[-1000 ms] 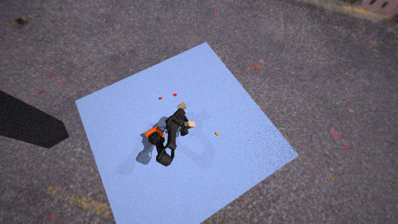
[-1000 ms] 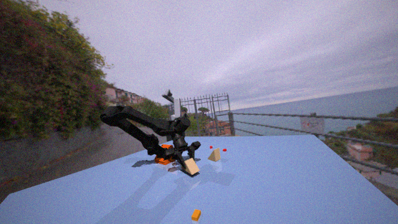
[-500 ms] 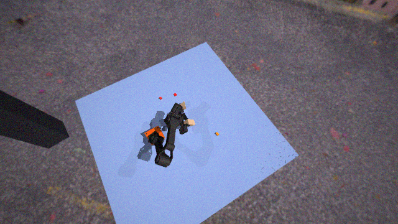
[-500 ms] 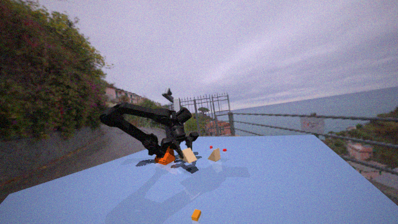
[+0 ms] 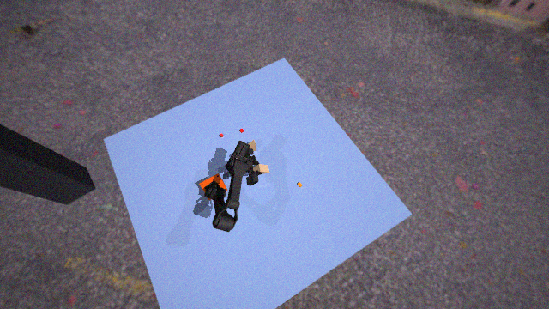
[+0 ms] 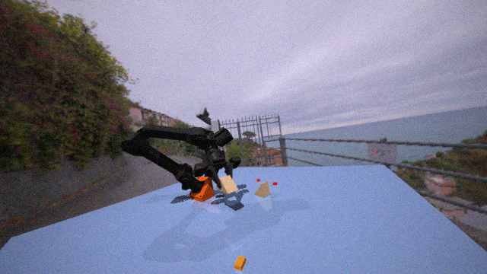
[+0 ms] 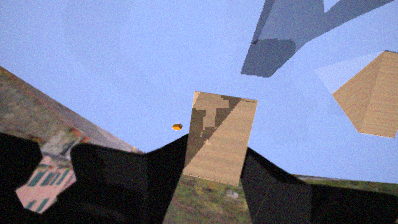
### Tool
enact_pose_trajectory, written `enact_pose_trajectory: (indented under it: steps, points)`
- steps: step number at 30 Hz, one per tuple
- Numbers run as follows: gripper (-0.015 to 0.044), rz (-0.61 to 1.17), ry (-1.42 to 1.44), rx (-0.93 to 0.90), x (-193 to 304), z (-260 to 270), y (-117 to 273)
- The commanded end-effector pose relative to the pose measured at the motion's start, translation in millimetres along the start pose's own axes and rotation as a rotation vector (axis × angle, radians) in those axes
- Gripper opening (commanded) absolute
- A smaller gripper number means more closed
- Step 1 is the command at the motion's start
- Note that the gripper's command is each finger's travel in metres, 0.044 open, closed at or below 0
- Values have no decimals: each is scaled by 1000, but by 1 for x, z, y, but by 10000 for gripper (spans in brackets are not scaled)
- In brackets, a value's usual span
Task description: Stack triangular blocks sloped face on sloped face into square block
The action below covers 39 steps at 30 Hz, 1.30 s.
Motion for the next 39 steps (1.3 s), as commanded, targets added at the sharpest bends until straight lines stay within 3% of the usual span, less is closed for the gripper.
enact_pose_trajectory:
  steps: [1, 39]
  points:
    - [0, -14, -71, 1, 0, -1, -1]
    - [0, -207, -1325, -135, 8, -4, -6]
Point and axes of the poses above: the point midway between the two fingers, 35 mm back from their tips, its own y axis back along the fingers, its own z axis across the jaws, x = y × z, the point moved 1 cm from there along y, back along the fingers, and after that the axes turned 8 degrees about -y, right-handed, at the moved point
